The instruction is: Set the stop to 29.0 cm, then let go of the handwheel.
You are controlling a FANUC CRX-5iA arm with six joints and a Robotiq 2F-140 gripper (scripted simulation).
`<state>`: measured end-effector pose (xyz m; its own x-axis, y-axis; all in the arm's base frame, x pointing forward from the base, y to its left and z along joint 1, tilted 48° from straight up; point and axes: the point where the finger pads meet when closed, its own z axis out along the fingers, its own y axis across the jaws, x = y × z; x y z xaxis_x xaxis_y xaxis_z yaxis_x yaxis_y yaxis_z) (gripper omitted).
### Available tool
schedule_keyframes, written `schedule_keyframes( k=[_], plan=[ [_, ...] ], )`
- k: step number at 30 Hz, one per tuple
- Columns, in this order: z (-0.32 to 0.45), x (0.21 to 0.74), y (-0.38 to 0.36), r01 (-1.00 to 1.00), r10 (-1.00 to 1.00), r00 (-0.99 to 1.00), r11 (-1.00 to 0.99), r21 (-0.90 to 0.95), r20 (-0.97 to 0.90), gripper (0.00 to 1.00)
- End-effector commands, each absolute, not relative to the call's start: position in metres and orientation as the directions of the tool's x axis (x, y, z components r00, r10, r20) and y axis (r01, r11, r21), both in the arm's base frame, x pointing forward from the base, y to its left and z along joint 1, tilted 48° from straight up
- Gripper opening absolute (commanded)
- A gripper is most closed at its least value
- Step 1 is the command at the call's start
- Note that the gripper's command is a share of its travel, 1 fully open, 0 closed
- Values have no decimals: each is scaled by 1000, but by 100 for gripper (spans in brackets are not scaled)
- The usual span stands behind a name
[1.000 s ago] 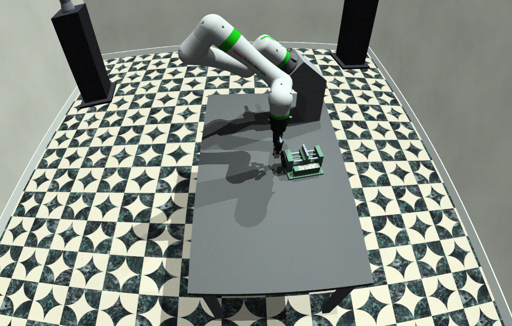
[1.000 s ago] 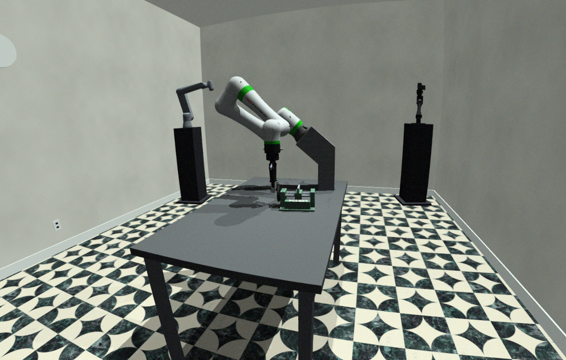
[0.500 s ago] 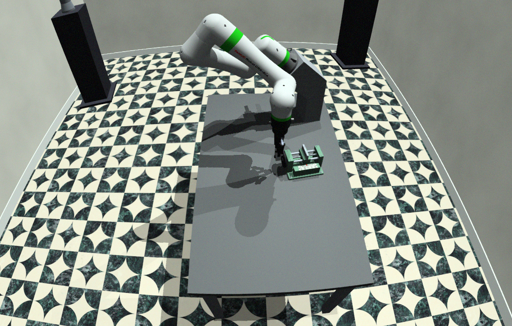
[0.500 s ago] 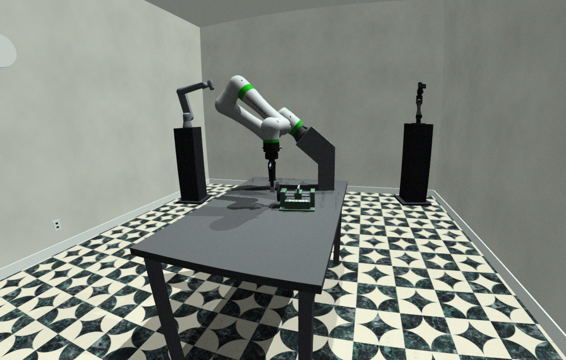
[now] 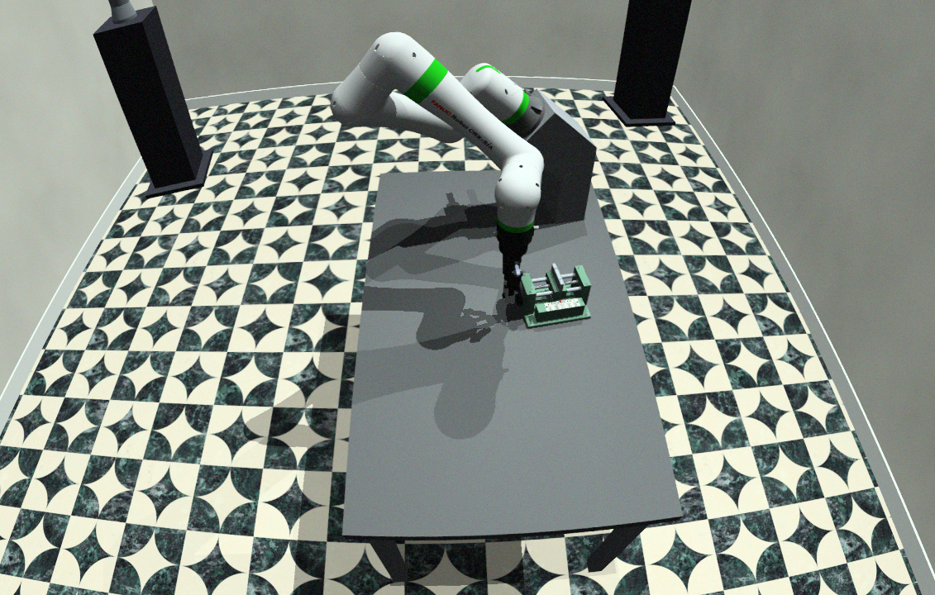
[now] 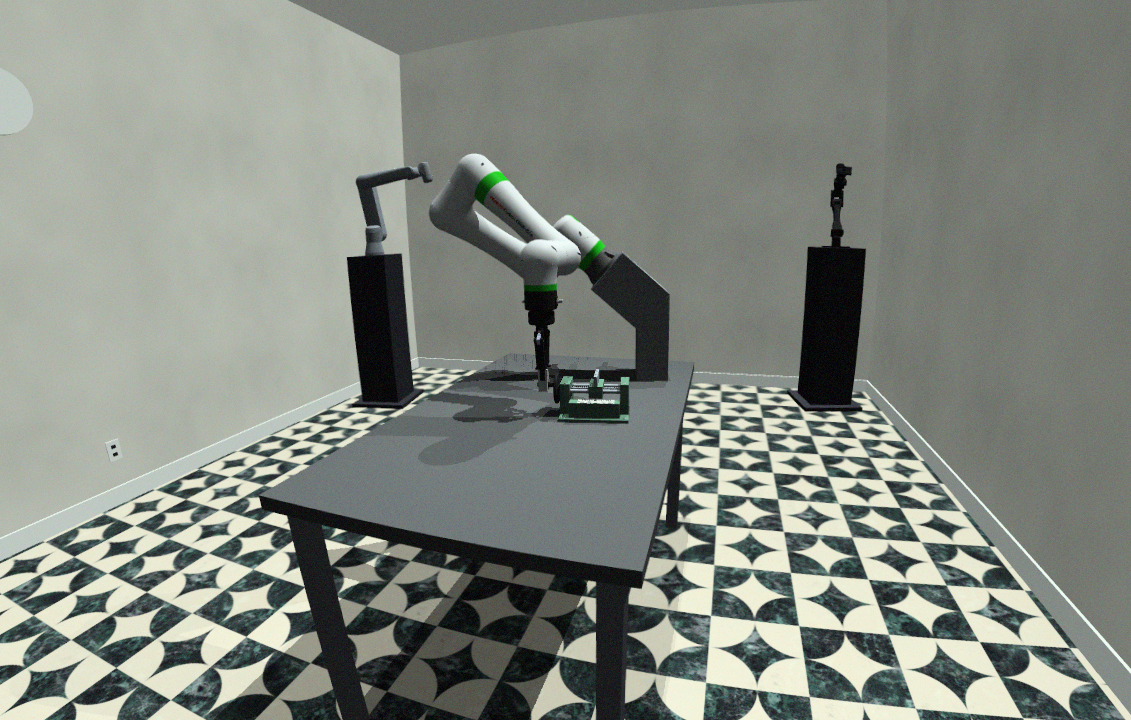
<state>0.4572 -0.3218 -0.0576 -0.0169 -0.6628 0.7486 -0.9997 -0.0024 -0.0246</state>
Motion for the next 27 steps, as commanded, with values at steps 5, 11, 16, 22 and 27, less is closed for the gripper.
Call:
schedule_keyframes(
  k=[5,11,16,22,27],
  plan=[
    [-65,462,-330,-1000,-663,-17,-2,-24,749,4],
    [-71,463,-337,-1000,-663,-17,-2,-24,749,4],
    [-76,462,-342,-1000,-663,-17,-2,-24,749,4],
    [-79,460,-346,-1000,-663,-17,-2,-24,749,4],
    [-82,458,-349,-1000,-663,-17,-2,-24,749,4]
  ],
)
